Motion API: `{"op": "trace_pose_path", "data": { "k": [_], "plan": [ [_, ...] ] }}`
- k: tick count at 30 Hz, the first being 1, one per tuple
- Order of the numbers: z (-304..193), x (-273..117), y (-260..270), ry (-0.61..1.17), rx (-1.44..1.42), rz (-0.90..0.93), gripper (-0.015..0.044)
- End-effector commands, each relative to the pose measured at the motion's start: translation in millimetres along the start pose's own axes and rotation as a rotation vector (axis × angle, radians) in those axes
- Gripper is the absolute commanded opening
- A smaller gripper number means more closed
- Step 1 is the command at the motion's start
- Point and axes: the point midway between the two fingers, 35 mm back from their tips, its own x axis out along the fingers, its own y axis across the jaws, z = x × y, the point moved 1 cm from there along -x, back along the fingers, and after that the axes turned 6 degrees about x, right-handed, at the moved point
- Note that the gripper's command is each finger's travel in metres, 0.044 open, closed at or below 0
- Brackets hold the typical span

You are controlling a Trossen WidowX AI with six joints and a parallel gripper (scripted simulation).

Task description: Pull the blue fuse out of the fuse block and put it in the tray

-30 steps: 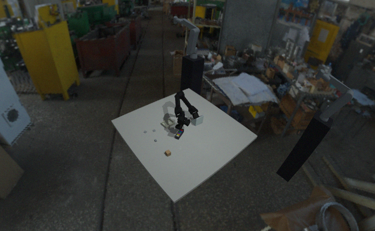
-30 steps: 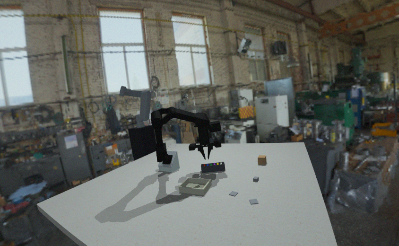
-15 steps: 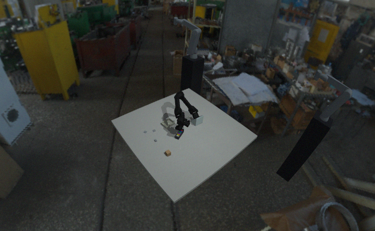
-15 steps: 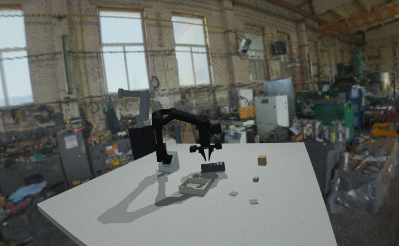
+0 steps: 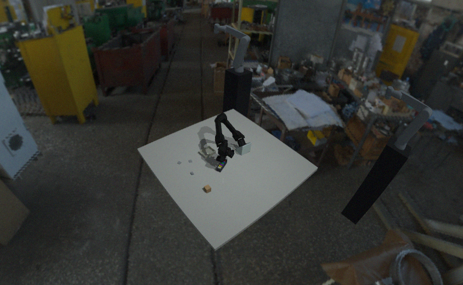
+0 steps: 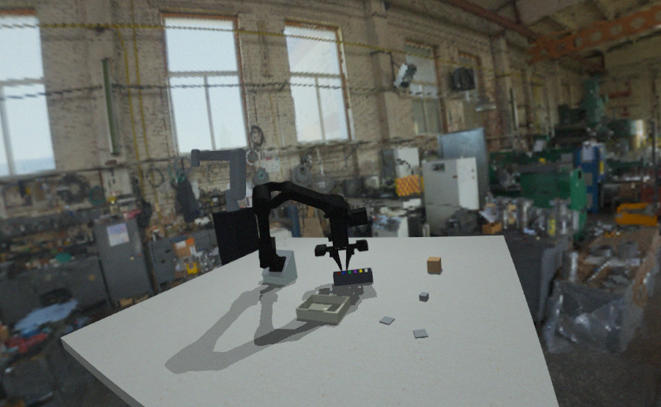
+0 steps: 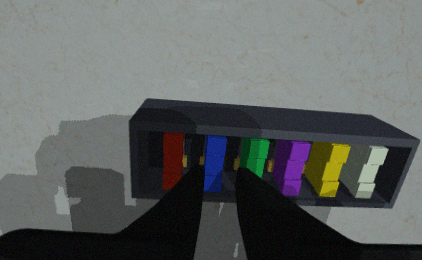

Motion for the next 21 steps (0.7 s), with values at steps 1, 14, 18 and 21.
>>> {"op": "trace_pose_path", "data": {
  "k": [1,14,18,21],
  "plan": [
    [-0.6,4.4,1.5,0.007,-0.007,0.004,0.0074],
    [-0.6,5.1,1.6,0.007,-0.007,0.004,0.0074],
    [-0.7,7.7,1.5,0.007,-0.007,0.004,0.0074],
    [-0.7,10.5,1.6,0.007,-0.007,0.004,0.0074]
  ]
}}
